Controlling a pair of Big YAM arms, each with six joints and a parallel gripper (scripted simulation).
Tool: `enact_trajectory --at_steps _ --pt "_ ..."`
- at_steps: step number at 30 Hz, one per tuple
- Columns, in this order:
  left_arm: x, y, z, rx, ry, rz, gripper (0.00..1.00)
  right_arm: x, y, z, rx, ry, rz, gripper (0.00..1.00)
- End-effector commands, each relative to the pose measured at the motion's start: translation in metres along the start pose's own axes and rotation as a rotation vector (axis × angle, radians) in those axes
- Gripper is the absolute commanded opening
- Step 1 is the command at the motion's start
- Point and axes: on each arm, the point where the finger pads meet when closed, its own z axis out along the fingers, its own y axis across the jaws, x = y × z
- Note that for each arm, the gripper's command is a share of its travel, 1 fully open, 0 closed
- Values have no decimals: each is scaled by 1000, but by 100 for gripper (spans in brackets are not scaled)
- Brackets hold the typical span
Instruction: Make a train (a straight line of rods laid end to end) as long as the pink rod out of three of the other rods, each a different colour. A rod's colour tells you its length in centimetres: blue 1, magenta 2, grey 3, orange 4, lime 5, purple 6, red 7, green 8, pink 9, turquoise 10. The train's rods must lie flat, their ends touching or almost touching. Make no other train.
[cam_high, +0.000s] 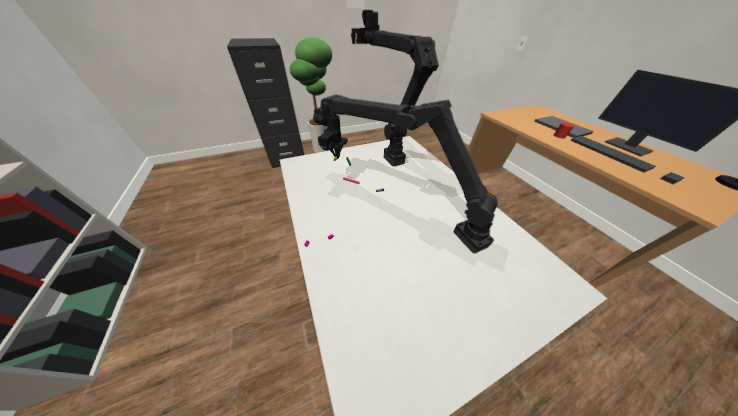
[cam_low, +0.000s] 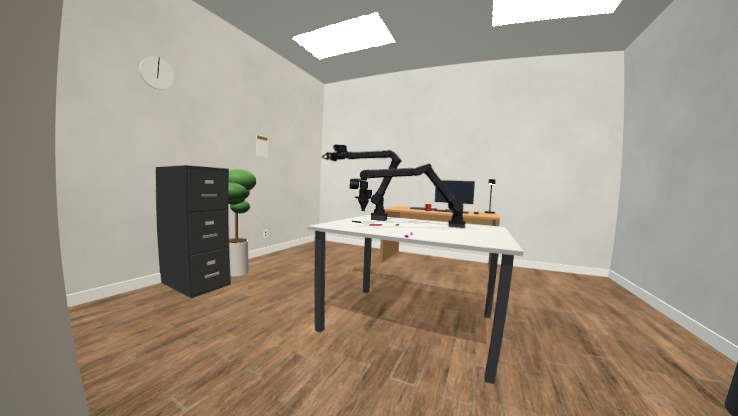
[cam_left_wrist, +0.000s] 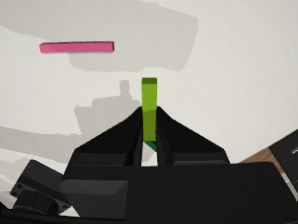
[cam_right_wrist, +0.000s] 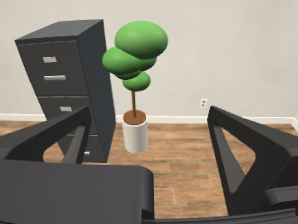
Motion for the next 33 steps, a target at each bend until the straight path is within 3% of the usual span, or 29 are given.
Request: enact_trajectory --at_steps 1,13,15,29,33 --pt "-9 8 -33 60 13 127 4 -12 -4 -7 4 -35 9 100" --pt "-34 81 -35 58 4 477 4 -12 -4 -7 4 -35 9 100" --pt "-34 81 -35 58 4 477 4 -12 -4 -7 4 -35 9 100" --pt "-66 191 -17 54 -8 900 4 -12 -4 -7 4 -35 9 100" --pt "-67 202 -14 53 -9 938 4 -12 -4 -7 4 -35 9 100"
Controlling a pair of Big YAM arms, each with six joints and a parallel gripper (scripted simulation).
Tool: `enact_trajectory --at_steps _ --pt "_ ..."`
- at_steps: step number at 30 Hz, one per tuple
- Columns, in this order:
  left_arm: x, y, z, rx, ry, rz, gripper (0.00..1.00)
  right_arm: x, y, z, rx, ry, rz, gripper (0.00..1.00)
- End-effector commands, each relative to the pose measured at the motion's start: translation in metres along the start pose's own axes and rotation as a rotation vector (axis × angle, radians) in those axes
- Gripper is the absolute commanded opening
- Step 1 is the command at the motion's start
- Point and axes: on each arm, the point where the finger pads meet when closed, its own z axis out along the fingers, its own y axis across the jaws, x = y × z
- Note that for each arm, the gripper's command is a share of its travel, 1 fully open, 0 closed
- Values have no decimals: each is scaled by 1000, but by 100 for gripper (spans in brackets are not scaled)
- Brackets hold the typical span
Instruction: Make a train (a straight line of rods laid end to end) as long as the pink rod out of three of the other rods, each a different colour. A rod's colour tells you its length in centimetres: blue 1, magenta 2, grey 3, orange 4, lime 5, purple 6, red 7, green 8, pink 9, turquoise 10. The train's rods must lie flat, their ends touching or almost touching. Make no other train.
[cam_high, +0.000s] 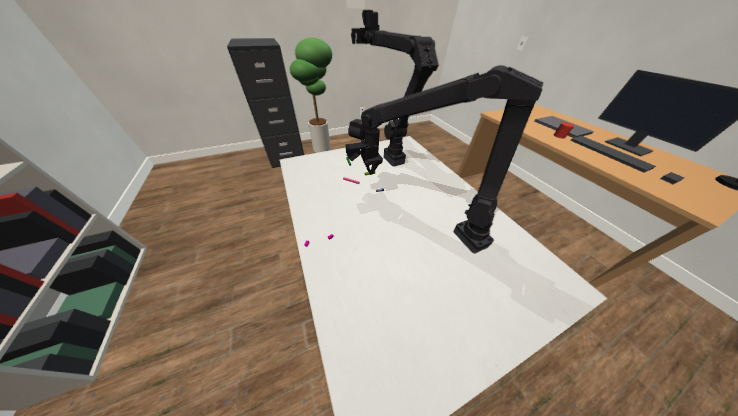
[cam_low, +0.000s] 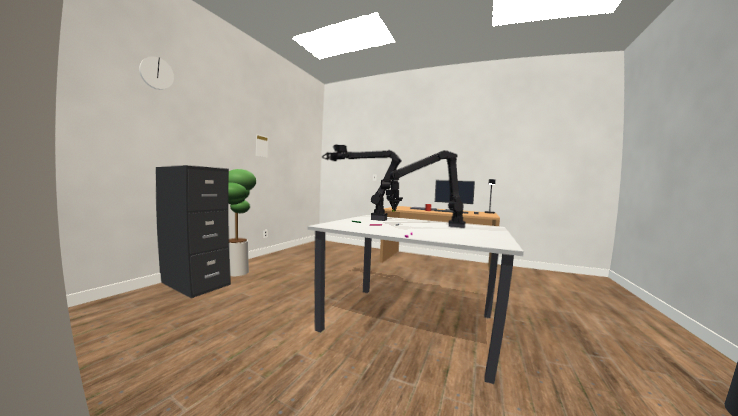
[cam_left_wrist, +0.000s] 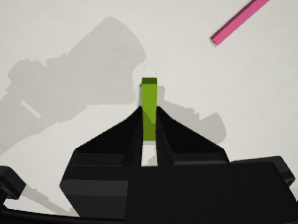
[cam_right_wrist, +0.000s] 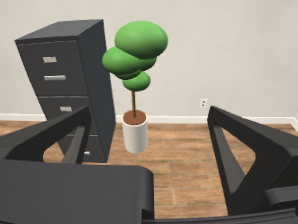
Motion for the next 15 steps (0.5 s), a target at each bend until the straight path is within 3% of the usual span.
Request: enact_trajectory --at_steps 1,5,8,15 --pt "-3 0 -10 44 -28 99 4 -12 -4 -7 4 -35 9 100" --pt "-2 2 7 17 -9 110 4 -12 -4 -7 4 -35 9 100" --pt "-5 -2 -8 38 -26 110 4 -12 -4 -7 4 -35 9 100" --pt "-5 -2 -9 39 -27 110 4 -12 -4 -7 4 -35 9 100"
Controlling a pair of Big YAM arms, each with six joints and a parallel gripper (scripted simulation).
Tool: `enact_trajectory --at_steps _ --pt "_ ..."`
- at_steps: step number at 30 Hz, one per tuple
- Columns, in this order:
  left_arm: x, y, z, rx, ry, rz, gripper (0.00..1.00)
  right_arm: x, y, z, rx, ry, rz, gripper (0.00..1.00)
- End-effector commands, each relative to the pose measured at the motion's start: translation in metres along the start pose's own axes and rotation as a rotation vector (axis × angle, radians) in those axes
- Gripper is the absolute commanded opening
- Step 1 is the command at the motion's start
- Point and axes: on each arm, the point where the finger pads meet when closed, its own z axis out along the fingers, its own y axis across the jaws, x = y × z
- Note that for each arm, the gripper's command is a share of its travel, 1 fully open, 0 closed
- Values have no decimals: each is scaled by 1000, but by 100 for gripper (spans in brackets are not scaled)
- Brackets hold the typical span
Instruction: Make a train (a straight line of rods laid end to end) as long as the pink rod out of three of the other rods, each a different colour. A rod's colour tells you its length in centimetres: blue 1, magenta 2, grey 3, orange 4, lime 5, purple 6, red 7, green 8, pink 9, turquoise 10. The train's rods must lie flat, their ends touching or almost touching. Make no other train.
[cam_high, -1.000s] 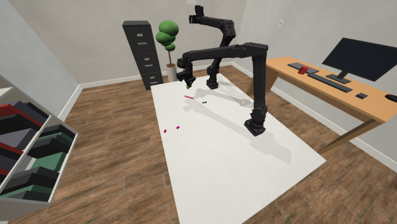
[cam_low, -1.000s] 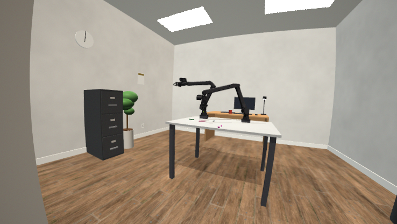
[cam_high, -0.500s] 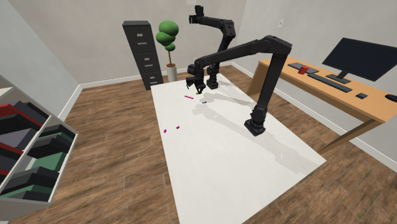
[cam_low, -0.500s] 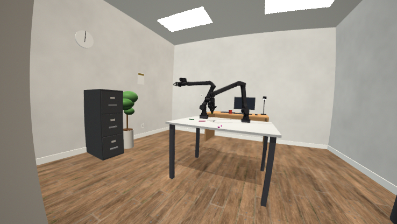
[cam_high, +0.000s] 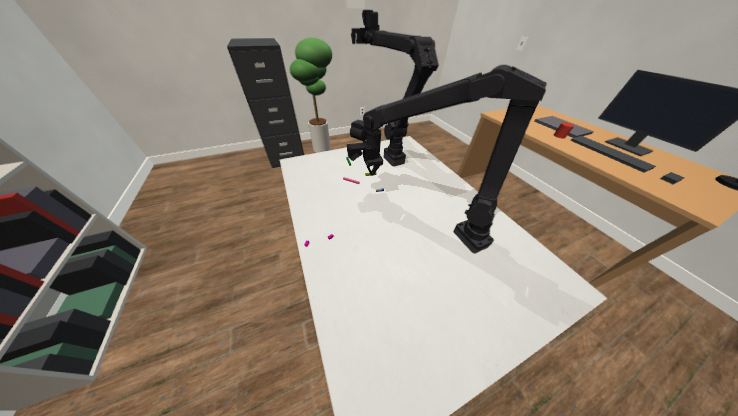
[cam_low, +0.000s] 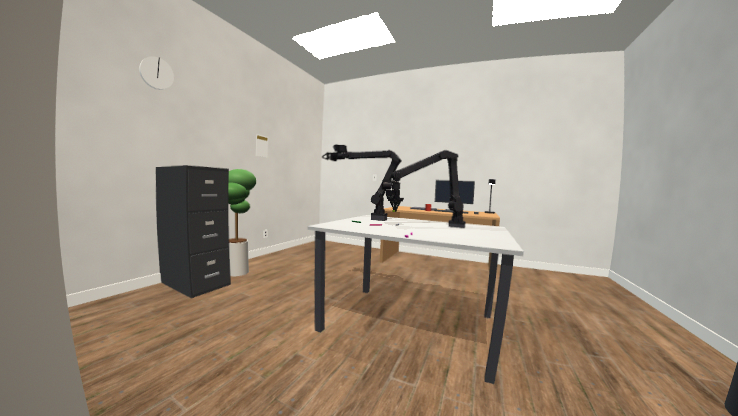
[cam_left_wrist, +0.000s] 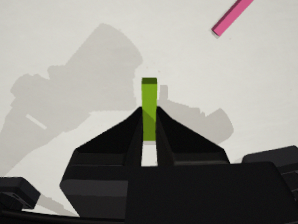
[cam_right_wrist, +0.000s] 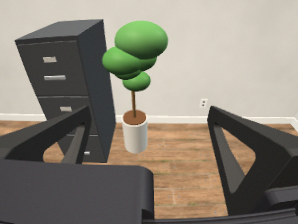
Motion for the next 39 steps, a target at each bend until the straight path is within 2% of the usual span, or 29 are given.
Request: enact_trajectory --at_steps 1,4,7,16,19,20,24,32,35,36,39 --pt "-9 -6 -11 27 -21 12 4 -12 -4 -7 4 -35 9 100" --pt "-9 -5 -7 24 -19 12 4 -12 -4 -7 4 -35 9 100" --pt "-4 0 9 2 2 12 4 -12 -4 -7 4 -35 9 100" --pt "-4 1 36 2 2 12 4 -12 -4 -7 4 -35 9 100" --pt "-11 -7 32 21 -15 13 4 -12 -4 -7 4 -35 9 100" --pt "-4 1 45 1 2 13 4 -12 -4 -7 4 -35 9 100" --pt "-4 2 63 1 2 11 4 -12 -4 -7 4 -35 9 100" --pt "-3 3 89 1 2 12 4 -12 -4 -7 4 -35 9 100" --pt "-6 0 88 6 -2 12 4 -12 -4 -7 4 -35 9 100" --pt "-19 -15 60 60 -51 13 4 -12 -4 -7 4 -35 9 100" --pt "-13 -8 72 36 -29 13 4 -12 -4 -7 4 -35 9 100"
